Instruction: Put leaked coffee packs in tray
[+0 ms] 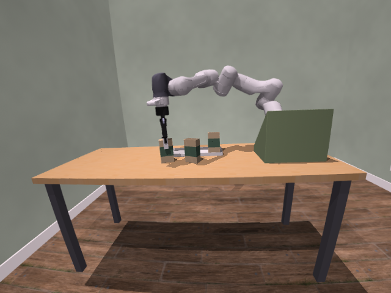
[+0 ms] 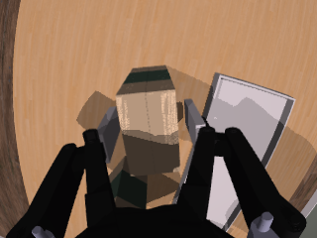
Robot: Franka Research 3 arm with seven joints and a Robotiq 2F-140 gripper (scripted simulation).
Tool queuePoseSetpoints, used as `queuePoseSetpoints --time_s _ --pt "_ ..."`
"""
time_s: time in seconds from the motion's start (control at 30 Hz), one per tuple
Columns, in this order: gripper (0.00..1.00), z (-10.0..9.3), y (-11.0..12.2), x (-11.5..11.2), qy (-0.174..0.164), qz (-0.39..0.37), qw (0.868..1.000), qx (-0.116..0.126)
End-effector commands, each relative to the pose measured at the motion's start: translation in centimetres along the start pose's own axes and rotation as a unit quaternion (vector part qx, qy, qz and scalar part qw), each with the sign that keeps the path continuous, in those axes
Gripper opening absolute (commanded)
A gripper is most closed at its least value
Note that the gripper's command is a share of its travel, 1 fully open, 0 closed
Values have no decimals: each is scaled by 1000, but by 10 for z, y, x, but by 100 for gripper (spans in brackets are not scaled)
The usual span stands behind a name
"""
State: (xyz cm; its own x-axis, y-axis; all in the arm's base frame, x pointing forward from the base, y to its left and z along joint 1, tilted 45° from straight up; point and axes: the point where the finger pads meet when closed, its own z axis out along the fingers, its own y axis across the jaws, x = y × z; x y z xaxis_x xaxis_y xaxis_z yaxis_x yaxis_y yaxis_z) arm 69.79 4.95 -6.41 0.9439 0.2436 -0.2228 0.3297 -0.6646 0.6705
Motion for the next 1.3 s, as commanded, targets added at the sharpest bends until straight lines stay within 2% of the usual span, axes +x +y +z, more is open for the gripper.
queuePoseSetpoints --time_s 0.0,0.03,0.07,1.27 --pt "53 1 0 0 1 2 1000 -1" --pt "53 1 0 0 1 2 1000 -1" --pt "23 1 0 0 1 2 1000 -1" --pt "23 1 0 0 1 2 1000 -1"
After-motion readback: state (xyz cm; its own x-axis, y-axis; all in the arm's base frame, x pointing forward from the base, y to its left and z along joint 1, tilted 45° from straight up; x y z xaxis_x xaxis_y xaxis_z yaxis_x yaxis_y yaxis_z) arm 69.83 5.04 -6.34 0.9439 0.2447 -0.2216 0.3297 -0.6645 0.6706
